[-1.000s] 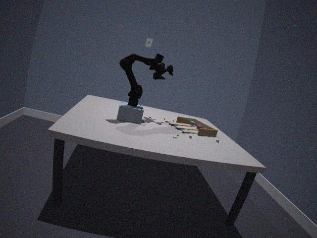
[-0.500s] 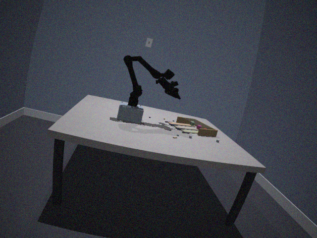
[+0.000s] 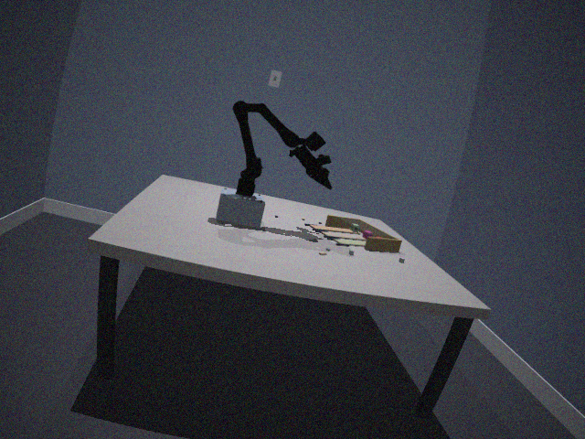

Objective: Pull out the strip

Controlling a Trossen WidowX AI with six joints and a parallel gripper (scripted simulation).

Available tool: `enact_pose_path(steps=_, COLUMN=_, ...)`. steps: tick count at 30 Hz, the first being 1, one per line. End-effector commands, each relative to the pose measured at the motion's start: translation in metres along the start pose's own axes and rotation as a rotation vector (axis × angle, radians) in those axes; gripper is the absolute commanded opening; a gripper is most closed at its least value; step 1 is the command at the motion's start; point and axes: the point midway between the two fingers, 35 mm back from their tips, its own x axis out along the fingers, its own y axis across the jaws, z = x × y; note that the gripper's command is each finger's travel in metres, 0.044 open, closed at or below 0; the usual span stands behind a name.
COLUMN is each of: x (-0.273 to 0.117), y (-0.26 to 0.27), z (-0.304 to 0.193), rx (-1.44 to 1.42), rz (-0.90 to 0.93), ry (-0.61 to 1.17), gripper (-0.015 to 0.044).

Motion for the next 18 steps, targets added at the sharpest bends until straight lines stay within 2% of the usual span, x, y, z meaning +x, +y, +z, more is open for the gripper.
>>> enact_pose_path(steps=1, x=0.021, y=0.011, z=-0.003, rx=-0.049, rz=0.03, ry=0.162, gripper=0.0242)
enact_pose_path(steps=10, x=0.069, y=0.037, z=-0.031, rx=-0.192, rz=0.1, ry=0.591, gripper=0.0006)
enact_pose_path(steps=15, x=0.088, y=0.053, z=-0.051, rx=-0.266, rz=0.141, ry=0.815, gripper=0.0)
enact_pose_path(steps=18, x=0.093, y=0.06, z=-0.057, rx=-0.286, rz=0.153, ry=0.878, gripper=0.0)
